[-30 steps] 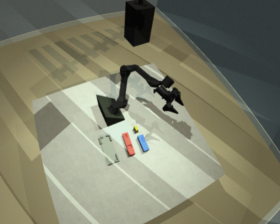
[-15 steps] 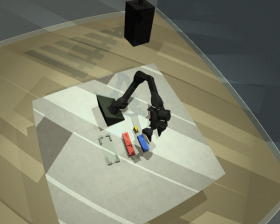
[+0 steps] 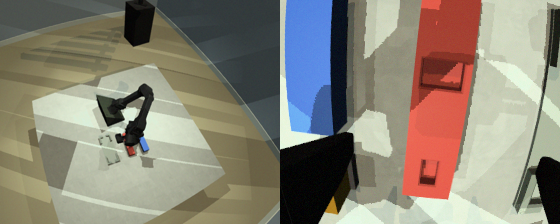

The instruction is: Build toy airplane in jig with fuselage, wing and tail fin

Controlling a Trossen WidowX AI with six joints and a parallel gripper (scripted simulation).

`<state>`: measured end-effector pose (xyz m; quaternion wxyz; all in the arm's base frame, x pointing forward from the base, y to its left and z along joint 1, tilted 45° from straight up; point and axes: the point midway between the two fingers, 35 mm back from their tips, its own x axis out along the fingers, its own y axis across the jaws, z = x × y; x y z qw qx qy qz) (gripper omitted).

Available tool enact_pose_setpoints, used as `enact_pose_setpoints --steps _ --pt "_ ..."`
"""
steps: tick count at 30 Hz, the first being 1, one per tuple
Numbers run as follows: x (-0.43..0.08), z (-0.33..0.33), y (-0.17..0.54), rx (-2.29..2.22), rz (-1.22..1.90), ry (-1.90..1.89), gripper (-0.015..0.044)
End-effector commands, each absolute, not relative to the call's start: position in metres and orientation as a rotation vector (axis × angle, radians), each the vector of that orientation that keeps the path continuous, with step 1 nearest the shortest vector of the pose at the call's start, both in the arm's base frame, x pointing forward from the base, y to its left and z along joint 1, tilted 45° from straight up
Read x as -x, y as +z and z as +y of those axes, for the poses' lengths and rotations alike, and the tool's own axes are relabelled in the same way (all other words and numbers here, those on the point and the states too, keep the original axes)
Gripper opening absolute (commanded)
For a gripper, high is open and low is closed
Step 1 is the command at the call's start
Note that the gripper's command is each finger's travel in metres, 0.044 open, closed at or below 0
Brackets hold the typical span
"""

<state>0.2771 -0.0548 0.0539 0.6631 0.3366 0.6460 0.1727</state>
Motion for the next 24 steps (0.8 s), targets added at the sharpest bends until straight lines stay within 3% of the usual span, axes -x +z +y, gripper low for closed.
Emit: enact_pose_setpoints --steps 1,7,24 --pt "-0.275 -0.054 0.055 -0.787 1.464 0.423 0.0440" --pt "-0.281 -0.019 0.019 -0.787 1.463 0.425 0.0440" --pt "-0.283 -0.001 0.001 -0.788 1.462 0.425 0.0440"
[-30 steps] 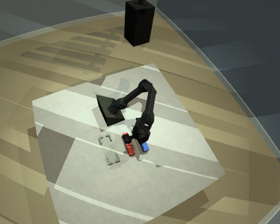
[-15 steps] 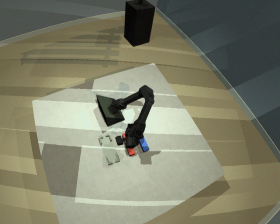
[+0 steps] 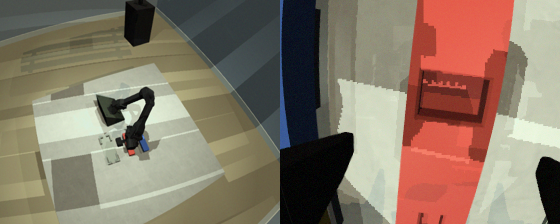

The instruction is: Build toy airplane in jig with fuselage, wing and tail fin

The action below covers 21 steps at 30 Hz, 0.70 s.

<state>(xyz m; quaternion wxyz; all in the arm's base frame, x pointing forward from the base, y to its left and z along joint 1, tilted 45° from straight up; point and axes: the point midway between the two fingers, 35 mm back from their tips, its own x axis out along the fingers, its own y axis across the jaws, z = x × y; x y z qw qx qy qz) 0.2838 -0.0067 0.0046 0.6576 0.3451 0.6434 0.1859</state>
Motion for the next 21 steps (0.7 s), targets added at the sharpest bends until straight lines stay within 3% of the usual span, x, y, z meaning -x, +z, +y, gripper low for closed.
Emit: enact_pose_setpoints --steps 1,21 --pt "-0.283 0.000 0.000 -0.788 1.462 0.425 0.0440" --pt "-0.286 0.023 -0.023 -0.789 1.462 0.427 0.0440"
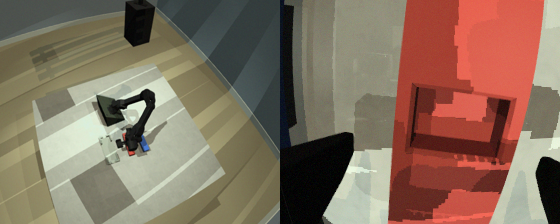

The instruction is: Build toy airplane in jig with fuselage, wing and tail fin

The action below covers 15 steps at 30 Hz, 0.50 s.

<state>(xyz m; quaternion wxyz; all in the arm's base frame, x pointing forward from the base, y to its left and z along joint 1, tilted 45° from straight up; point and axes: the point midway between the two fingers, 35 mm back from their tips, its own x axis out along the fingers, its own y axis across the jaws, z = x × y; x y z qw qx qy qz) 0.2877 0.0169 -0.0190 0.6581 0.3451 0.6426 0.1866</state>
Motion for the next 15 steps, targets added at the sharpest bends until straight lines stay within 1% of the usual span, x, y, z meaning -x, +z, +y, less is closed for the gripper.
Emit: enact_pose_setpoints --steps 1,7,15 --pt "-0.2863 0.0237 -0.0243 -0.789 1.462 0.427 0.0440" --pt "-0.2864 0.0290 -0.0290 -0.790 1.462 0.428 0.0440" --pt "-0.2864 0.0290 -0.0290 -0.790 1.462 0.428 0.0230"
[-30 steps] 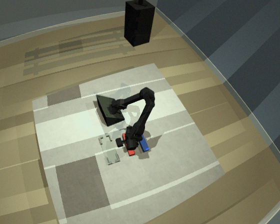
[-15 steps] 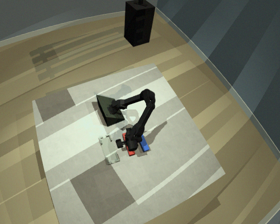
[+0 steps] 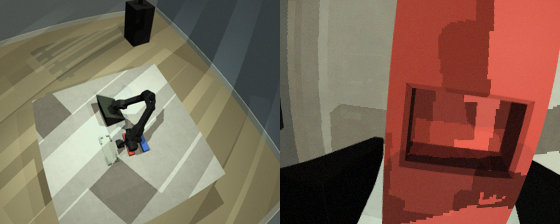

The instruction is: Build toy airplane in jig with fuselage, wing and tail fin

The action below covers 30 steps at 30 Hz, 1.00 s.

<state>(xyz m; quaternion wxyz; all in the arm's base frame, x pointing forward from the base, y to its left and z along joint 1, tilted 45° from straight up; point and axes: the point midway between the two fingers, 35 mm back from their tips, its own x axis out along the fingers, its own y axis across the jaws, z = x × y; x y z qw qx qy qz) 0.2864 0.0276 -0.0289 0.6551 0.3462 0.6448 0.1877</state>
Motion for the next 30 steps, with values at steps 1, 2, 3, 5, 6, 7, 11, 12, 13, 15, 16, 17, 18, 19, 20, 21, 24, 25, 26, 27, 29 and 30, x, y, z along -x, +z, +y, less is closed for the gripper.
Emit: enact_pose_setpoints --steps 1,2,3,5,6,7,11,12,13,15,16,17,18,19,20,21,24,25,26,27,29,30 --pt "-0.286 0.029 -0.029 -0.790 1.462 0.428 0.0204" --pt "-0.286 0.029 -0.029 -0.790 1.462 0.428 0.0197" --pt "-0.286 0.029 -0.029 -0.790 1.462 0.428 0.0190" --pt "-0.286 0.029 -0.029 -0.790 1.462 0.428 0.0177" --pt "-0.286 0.029 -0.029 -0.790 1.462 0.428 0.0170" --pt "-0.286 0.029 -0.029 -0.790 1.462 0.428 0.0164" --pt "-0.287 0.028 -0.028 -0.789 1.462 0.428 0.0078" --pt "-0.287 0.027 -0.028 -0.788 1.462 0.427 0.0052" --pt "-0.287 0.026 -0.027 -0.786 1.463 0.427 0.0026" --pt "-0.287 0.023 -0.024 -0.782 1.464 0.426 0.0000" --pt "-0.288 0.021 -0.023 -0.782 1.464 0.426 0.0000" --pt "-0.288 0.018 -0.021 -0.781 1.464 0.425 0.0000" --pt "-0.288 0.016 -0.019 -0.781 1.464 0.424 0.0000" --pt "-0.288 0.014 -0.017 -0.780 1.464 0.423 0.0000" --pt "-0.289 0.012 -0.015 -0.780 1.464 0.422 0.0000" --pt "-0.289 0.009 -0.014 -0.779 1.464 0.422 0.0000" --pt "-0.289 0.003 -0.008 -0.779 1.464 0.420 0.0000" --pt "-0.289 0.000 -0.006 -0.779 1.464 0.419 0.0000" --pt "-0.289 -0.002 -0.004 -0.778 1.464 0.418 0.0000" --pt "-0.289 -0.004 -0.002 -0.778 1.464 0.418 0.0000" --pt "-0.289 -0.008 0.002 -0.778 1.465 0.417 0.0000" --pt "-0.289 -0.011 0.004 -0.778 1.465 0.417 0.0000"
